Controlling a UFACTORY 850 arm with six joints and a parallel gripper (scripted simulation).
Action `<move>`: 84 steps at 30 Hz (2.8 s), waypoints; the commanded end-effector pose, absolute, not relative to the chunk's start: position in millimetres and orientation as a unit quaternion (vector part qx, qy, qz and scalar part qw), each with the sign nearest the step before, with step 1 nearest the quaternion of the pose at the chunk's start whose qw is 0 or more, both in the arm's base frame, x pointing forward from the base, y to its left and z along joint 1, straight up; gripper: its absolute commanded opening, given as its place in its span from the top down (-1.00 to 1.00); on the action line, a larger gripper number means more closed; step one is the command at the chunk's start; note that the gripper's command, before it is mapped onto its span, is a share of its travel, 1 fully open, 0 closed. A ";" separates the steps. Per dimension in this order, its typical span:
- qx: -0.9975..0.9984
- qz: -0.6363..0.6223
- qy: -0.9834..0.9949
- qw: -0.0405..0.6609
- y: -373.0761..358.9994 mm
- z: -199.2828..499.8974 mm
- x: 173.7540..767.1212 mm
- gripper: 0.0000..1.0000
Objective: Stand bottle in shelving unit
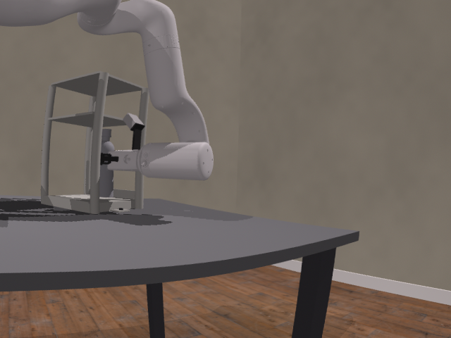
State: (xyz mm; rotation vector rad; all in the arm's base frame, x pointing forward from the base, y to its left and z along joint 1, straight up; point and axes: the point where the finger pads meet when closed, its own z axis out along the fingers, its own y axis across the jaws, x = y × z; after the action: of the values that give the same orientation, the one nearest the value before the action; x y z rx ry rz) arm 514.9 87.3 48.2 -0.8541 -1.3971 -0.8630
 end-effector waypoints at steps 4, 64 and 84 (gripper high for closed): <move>-0.368 -0.373 -0.604 0.601 87.1 41.0 515.8 1.00; -0.368 -0.373 -0.604 0.601 73.0 39.4 522.9 -0.62; -0.368 -0.373 -0.604 0.601 27.2 39.4 546.0 -0.62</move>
State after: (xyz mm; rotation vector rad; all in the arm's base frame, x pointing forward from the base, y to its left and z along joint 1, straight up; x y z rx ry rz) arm 540.8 35.9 38.7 -0.8546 -1.3973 -0.8635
